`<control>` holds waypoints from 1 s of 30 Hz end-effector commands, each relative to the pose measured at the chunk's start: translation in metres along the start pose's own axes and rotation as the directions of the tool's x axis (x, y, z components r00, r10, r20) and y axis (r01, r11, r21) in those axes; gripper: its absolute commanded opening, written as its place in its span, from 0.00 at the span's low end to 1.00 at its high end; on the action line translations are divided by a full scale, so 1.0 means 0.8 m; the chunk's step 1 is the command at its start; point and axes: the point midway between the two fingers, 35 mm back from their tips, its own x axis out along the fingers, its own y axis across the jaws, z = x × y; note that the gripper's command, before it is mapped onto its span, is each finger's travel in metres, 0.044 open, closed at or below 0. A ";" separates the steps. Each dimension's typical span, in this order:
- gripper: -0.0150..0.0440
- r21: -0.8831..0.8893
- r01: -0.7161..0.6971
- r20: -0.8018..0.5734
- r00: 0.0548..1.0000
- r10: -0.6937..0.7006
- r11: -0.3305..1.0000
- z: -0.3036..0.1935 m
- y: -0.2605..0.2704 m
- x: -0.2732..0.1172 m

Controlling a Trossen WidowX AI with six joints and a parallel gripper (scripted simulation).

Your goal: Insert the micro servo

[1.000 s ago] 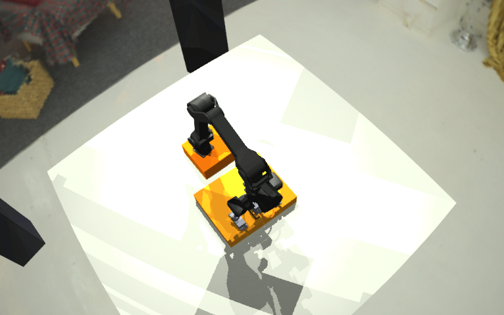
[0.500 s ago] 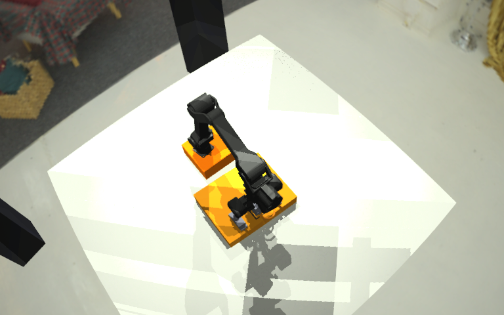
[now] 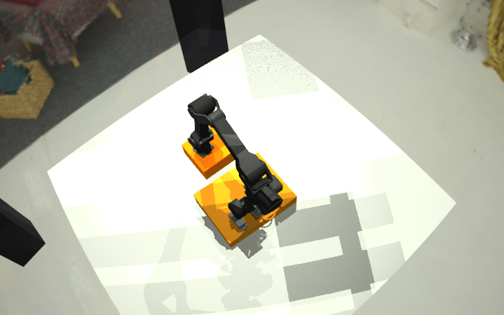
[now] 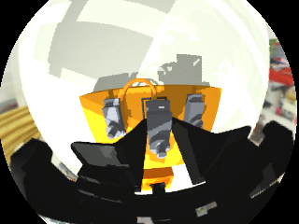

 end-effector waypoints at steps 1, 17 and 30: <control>0.25 -0.004 -0.003 0.000 1.000 0.003 1.000 0.000 0.000 0.004; 0.25 -0.004 -0.003 0.000 1.000 0.003 1.000 0.000 0.000 0.022; 0.25 -0.004 -0.003 0.000 1.000 0.003 1.000 0.000 0.000 0.036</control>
